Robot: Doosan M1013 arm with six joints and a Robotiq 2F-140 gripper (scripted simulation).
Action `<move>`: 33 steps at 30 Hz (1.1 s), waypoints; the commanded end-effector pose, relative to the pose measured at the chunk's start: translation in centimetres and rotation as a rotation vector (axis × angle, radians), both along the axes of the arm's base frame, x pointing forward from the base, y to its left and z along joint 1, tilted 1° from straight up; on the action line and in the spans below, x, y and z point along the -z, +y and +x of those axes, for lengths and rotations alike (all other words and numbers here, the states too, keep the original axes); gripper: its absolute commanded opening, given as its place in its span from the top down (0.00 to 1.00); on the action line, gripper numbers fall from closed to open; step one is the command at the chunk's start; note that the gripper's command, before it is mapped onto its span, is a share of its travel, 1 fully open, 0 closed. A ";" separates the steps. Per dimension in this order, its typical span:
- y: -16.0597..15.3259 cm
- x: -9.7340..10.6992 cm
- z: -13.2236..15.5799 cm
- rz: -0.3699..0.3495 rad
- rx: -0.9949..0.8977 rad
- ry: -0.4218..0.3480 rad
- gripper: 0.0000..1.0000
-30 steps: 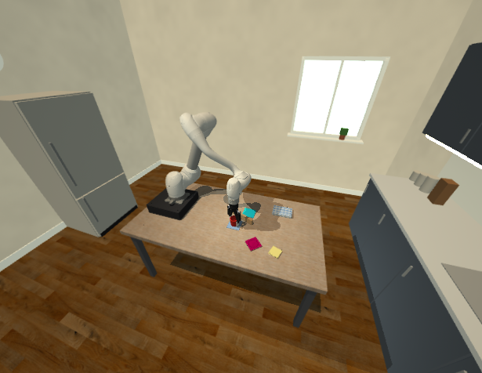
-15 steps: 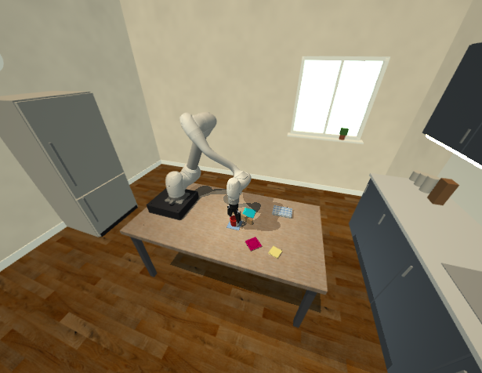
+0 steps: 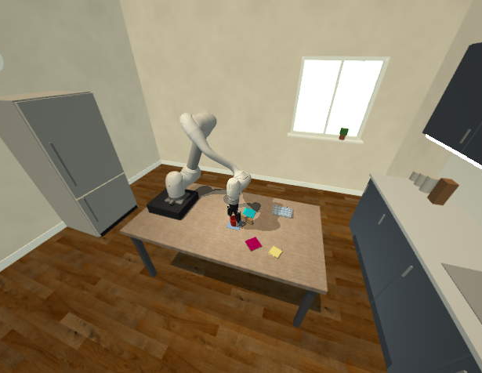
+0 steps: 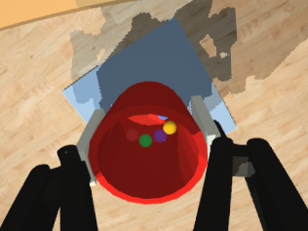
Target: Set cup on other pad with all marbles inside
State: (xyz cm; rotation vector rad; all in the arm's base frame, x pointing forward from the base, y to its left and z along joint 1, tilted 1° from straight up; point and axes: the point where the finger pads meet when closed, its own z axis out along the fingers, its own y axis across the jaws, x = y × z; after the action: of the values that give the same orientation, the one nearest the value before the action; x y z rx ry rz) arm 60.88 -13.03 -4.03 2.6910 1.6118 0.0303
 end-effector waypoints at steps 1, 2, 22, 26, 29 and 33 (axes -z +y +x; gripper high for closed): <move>0.0 0.0 0.0 0.000 0.000 0.000 0.51; 0.0 0.0 0.0 0.000 0.000 0.000 0.51; 0.0 -0.3 0.0 0.000 0.000 0.000 0.51; 0.0 -0.5 0.0 0.000 0.000 0.000 0.51; 0.0 -1.0 0.0 0.000 0.000 0.000 0.51; 0.0 -2.0 0.0 0.000 0.000 0.000 0.51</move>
State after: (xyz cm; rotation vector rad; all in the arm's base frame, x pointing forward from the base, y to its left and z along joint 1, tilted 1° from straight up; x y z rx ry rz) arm 60.85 -13.04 -2.57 2.6910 1.6118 0.0303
